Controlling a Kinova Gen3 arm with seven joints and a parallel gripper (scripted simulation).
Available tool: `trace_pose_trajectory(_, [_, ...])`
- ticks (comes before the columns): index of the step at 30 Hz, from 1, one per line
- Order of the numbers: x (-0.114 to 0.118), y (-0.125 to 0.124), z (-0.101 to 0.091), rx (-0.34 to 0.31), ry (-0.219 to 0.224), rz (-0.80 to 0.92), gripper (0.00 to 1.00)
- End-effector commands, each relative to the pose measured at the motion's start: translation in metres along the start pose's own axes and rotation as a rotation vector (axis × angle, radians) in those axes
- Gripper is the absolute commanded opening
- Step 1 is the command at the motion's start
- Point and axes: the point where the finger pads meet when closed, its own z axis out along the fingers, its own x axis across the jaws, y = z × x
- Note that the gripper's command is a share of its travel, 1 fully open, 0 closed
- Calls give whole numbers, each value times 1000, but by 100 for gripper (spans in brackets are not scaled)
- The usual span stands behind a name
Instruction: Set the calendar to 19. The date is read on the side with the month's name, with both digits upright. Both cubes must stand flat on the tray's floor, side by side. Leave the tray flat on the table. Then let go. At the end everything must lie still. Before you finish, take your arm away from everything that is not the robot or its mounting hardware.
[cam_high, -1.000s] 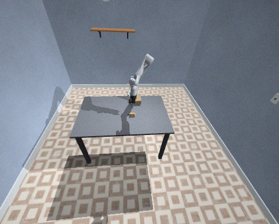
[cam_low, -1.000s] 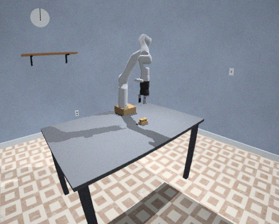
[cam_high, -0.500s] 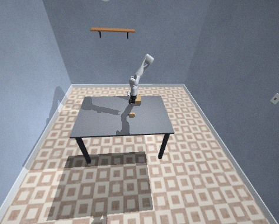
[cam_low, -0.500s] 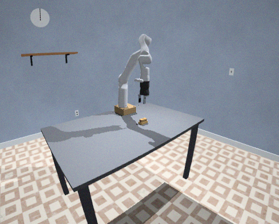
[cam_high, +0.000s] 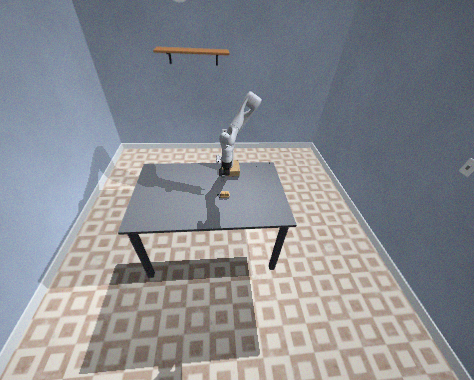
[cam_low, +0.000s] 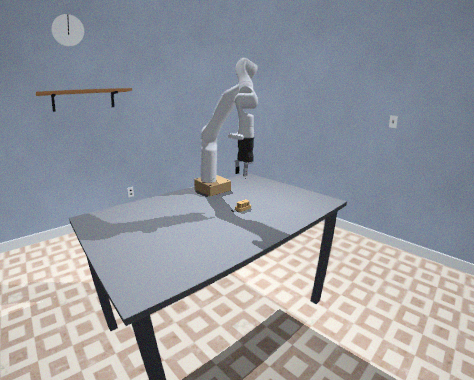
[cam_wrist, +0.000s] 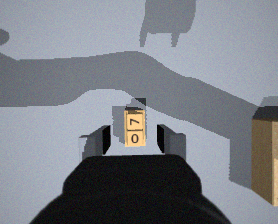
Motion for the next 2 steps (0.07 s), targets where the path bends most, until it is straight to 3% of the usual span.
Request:
trace_pose_trajectory(1, [0, 0, 0, 0, -1, 0, 100])
trace_pose_trajectory(2, [0, 0, 0, 0, -1, 0, 100])
